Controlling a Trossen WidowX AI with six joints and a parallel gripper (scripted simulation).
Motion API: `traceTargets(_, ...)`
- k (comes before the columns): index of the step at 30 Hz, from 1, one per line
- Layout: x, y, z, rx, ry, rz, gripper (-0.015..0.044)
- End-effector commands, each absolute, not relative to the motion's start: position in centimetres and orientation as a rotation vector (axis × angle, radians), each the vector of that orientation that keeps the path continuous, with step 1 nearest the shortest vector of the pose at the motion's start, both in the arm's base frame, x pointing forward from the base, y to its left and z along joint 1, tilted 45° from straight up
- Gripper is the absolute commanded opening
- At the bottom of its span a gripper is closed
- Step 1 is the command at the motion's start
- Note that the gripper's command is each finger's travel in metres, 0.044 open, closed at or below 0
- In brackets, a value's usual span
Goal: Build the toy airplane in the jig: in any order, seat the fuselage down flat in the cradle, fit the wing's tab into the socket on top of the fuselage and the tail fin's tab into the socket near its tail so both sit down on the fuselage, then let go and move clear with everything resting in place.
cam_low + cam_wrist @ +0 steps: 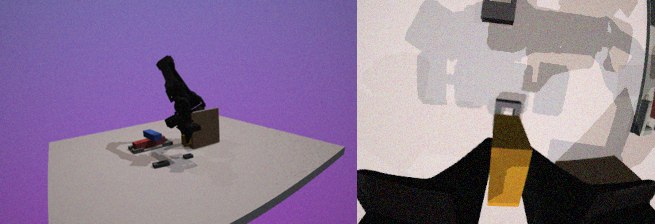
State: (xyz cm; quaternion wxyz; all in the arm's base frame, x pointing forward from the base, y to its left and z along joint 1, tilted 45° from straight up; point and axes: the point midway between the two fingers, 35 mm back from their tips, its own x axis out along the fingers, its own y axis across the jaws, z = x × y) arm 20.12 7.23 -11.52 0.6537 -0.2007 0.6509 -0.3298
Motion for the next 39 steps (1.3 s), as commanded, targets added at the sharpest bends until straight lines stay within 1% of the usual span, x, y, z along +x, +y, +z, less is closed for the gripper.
traceTargets(1,20.3,8.2,-10.6,-0.443,1.473,-0.751,0.0)
traceTargets(22,20.0,12.2,-5.8,-0.438,1.47,-0.76,0.0)
traceTargets(39,22.7,10.7,-4.6,-0.448,1.496,-0.703,0.0)
